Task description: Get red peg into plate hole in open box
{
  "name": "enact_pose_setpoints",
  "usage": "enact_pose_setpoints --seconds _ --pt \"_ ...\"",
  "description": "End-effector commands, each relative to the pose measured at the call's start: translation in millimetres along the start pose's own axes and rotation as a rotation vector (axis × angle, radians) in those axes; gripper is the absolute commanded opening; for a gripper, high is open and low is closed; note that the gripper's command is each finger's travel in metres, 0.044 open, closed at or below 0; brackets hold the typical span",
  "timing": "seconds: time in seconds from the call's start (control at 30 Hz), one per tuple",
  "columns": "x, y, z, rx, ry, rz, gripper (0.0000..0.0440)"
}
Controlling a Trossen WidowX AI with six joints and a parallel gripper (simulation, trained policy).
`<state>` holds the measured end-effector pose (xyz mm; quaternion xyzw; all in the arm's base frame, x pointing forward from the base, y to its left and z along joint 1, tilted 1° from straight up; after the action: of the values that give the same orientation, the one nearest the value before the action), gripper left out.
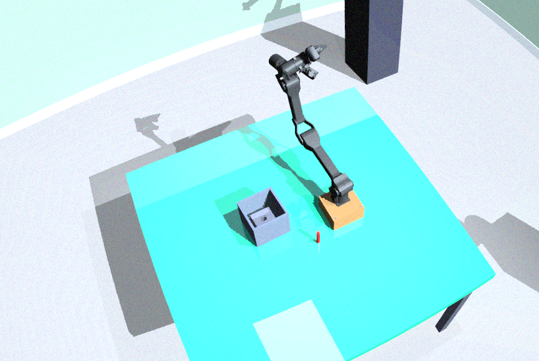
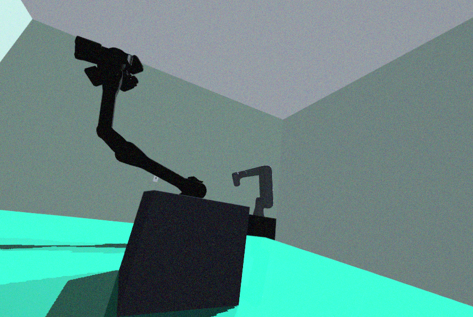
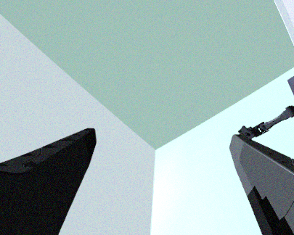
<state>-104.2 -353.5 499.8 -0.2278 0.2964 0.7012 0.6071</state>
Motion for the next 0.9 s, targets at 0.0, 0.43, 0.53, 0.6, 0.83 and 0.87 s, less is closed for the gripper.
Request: enact_pose_setpoints --seconds 0.0,0.43,0.53,0.6,0.83,0.87 --pt "0.5 3.0 3.0 0.019 0.026 0.006 0.0423" --pt "19.1 33.8 47.9 0.224 0.426 0.058 0.044" --pt "25.2 39.1 59.8 0.273 0.517 0.075 0.044" --pt "29.6 42.2 67.9 0.307 0.576 0.089 0.044" --pt "47.2 49.7 98.0 0.429 0.779 0.146 0.044" --pt "50.0 50.3 102.4 0.447 0.808 0.155 0.044"
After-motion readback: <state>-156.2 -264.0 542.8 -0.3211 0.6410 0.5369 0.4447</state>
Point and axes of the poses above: the point midway between the two fingers, 35 mm back from their tips, its own y axis out along the fingers, its own z axis across the jaws, x = y × z, the point moved 2 cm from there along -y, back along the fingers, and after that the axes turned 1 degree about -y, right-handed, at the moved point
